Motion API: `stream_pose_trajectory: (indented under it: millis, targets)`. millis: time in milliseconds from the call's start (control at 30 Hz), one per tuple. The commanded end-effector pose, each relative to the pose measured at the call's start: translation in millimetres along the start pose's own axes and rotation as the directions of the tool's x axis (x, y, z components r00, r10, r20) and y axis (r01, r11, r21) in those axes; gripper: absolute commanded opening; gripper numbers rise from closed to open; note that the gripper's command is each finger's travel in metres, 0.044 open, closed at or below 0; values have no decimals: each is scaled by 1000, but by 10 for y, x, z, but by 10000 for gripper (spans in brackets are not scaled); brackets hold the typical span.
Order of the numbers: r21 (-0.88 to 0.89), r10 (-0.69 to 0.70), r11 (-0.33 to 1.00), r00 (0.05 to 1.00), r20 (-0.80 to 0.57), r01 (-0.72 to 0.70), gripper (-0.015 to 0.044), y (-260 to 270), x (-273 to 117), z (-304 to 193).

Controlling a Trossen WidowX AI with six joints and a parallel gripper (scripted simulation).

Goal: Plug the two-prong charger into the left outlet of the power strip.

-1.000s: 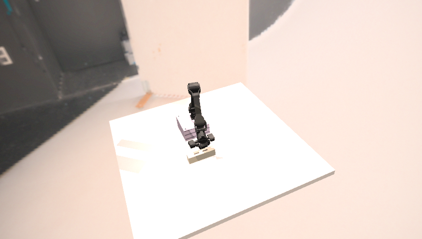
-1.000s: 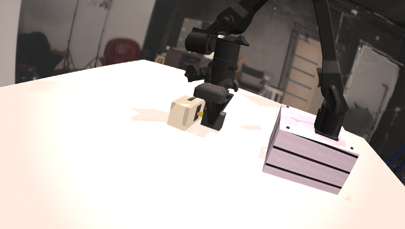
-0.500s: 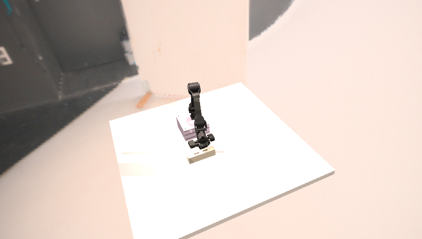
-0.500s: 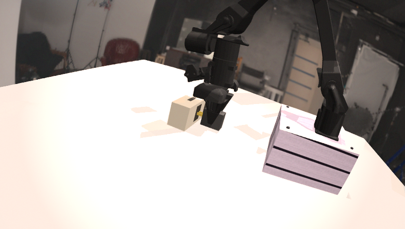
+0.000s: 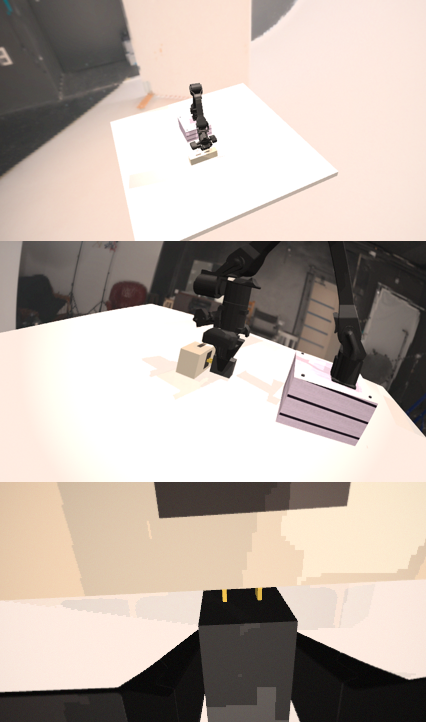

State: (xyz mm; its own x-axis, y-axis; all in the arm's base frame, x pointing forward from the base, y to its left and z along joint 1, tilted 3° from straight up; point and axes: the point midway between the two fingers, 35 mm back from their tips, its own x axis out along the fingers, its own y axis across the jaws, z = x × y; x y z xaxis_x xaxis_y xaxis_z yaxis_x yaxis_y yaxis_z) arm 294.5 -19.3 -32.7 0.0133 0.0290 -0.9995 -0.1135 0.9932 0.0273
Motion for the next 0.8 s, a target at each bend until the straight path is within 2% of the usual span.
stream_pose_trajectory:
  millis: [0, 767]
  targets:
    - [1, -1, 1000, 1000, 3, 1, 0, -2, -11, 28]
    - [1, -1, 1000, 1000, 4, 1, 0, -4, -16, 76]
